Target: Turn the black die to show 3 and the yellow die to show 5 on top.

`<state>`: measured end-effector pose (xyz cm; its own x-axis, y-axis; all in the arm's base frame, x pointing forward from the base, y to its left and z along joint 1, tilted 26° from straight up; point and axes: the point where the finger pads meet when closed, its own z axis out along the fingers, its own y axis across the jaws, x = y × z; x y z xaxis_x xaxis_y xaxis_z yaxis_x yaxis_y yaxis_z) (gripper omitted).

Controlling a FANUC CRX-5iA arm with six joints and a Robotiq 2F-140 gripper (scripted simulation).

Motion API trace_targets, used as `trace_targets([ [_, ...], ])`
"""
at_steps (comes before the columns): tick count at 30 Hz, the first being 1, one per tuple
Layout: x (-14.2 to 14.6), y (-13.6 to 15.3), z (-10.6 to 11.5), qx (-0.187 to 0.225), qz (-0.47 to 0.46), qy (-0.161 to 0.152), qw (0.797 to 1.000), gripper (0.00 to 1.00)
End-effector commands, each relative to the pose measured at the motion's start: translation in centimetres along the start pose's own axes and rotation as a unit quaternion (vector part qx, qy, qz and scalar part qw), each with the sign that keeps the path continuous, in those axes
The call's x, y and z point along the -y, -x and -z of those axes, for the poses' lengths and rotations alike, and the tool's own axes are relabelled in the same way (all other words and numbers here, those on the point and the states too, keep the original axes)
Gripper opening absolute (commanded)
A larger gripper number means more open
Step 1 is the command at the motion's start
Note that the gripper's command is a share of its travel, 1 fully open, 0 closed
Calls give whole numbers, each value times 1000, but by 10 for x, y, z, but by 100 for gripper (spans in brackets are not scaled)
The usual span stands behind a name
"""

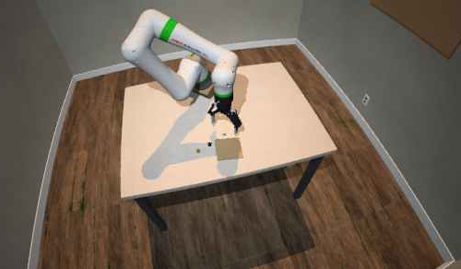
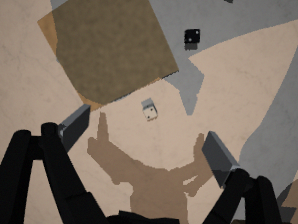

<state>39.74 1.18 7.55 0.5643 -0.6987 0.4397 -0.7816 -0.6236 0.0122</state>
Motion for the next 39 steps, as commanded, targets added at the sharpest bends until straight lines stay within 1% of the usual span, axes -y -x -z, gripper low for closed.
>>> trace_targets([
  [1, 0, 0, 0, 0, 0, 0, 1000, 100],
  [7, 0, 0, 2, 0, 0, 0, 1000, 100],
  [10, 0, 0, 10, 0, 0, 0, 1000, 100],
  [14, 0, 0, 33, 0, 0, 0, 1000, 100],
  [16, 0, 0, 33, 0, 0, 0, 1000, 100],
  [22, 0, 0, 78, 0, 0, 0, 1000, 100],
  [26, 0, 0, 96, 0, 0, 0, 1000, 100],
  [29, 0, 0, 99, 0, 0, 0, 1000, 100],
  [39, 0, -1, 99, 0, 1, 0, 1000, 100],
])
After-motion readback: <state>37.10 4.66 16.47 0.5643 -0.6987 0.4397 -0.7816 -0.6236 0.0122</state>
